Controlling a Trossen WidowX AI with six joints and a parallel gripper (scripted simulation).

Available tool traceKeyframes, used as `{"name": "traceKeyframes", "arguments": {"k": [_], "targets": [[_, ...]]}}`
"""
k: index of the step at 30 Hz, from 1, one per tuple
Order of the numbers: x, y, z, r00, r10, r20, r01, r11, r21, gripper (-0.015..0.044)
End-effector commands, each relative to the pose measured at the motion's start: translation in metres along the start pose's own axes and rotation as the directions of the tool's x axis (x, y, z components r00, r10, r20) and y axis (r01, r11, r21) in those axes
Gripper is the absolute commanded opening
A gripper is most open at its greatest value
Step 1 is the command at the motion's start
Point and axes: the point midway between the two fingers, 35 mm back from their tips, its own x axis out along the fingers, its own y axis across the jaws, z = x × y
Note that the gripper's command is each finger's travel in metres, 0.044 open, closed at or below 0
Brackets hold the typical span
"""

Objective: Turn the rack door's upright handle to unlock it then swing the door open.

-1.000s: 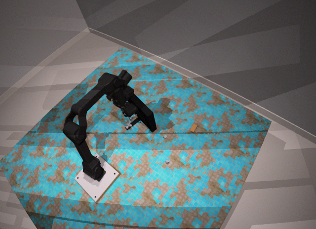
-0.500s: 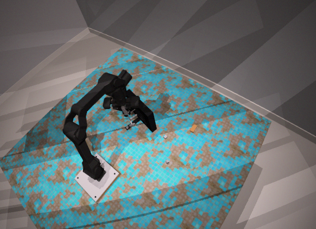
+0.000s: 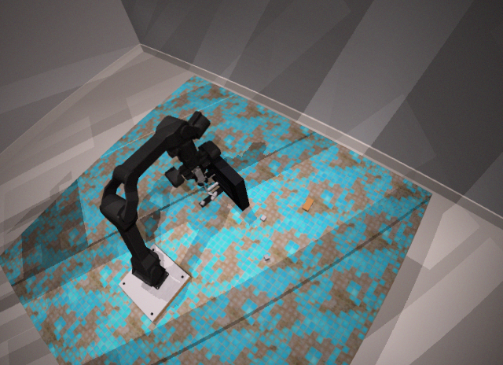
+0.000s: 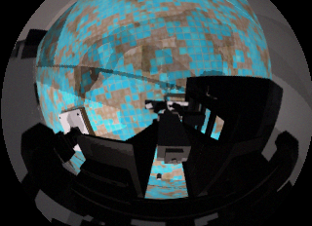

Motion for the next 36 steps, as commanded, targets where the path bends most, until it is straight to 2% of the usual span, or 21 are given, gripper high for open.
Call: {"name": "traceKeyframes", "arguments": {"k": [1, 5, 13, 23, 25, 31, 36], "targets": [[0.0008, -0.0001, -0.0004, 1.0, 0.0, -0.002, -0.001, 0.986, -0.168, 0.0019], [0.0008, -0.0001, -0.0004, 1.0, 0.0, -0.002, -0.001, 0.946, -0.326, 0.0019], [0.0008, -0.0001, -0.0004, 1.0, 0.0, -0.002, -0.001, 0.943, -0.333, 0.0019], [0.0008, -0.0001, -0.0004, 1.0, 0.0, -0.002, -0.001, 0.943, -0.333, 0.0282], [0.0008, -0.0001, -0.0004, 1.0, 0.0, -0.002, -0.001, 0.946, -0.326, 0.0291], [0.0008, -0.0001, -0.0004, 1.0, 0.0, -0.002, 0.0, 0.998, -0.068, 0.0291], [0.0008, -0.0001, -0.0004, 1.0, 0.0, -0.002, 0.0, 0.984, 0.179, 0.0291]]}}
